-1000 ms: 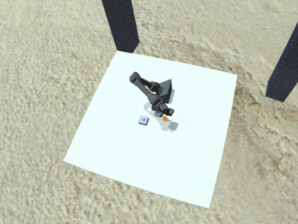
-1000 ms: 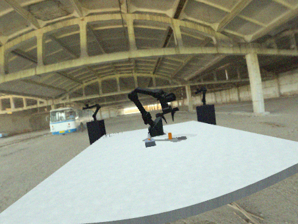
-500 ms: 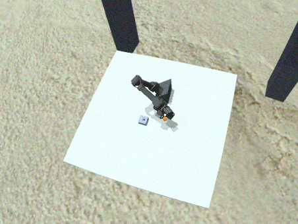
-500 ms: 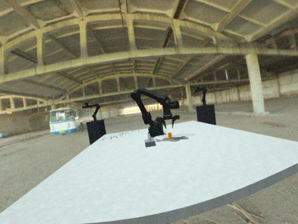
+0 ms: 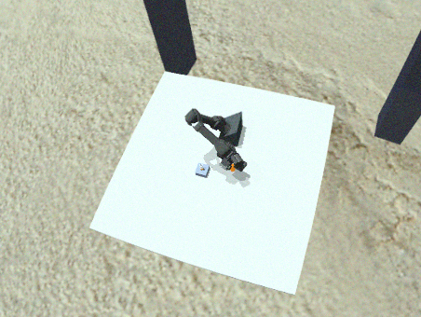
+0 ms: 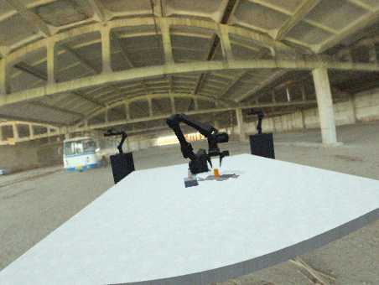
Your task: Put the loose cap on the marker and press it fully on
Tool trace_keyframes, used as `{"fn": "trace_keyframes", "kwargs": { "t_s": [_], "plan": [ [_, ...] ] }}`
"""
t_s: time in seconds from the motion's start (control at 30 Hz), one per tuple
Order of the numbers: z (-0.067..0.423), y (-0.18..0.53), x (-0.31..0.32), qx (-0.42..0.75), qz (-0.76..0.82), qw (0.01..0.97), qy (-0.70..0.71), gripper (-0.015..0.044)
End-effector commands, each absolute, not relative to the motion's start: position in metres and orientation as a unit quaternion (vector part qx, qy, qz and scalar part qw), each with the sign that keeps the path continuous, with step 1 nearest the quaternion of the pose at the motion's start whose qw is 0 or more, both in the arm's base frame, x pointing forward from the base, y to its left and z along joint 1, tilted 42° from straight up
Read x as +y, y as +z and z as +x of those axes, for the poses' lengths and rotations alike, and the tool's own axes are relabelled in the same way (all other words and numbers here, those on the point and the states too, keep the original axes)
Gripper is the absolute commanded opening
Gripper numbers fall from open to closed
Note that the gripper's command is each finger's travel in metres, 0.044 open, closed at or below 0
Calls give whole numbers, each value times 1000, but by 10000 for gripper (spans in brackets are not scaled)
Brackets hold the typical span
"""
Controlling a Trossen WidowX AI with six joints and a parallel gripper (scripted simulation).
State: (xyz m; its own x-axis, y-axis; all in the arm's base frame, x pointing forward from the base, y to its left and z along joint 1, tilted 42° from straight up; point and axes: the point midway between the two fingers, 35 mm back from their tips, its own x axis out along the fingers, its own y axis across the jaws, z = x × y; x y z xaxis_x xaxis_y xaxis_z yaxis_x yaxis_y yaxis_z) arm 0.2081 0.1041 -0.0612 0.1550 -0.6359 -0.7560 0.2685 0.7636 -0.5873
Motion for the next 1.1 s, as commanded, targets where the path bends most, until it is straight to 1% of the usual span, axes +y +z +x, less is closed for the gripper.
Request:
{"fn": "trace_keyframes", "kwargs": {
  "t_s": [0.0, 0.87, 0.97, 1.07],
  "plan": [
    [208, -67, 98, 576, -166, 740, -306, 250],
    [213, -95, 71, 575, -167, 740, -307, 250],
    [213, -95, 71, 575, -167, 740, -307, 171],
    [213, -95, 71, 575, -167, 740, -307, 151]
  ]
}}
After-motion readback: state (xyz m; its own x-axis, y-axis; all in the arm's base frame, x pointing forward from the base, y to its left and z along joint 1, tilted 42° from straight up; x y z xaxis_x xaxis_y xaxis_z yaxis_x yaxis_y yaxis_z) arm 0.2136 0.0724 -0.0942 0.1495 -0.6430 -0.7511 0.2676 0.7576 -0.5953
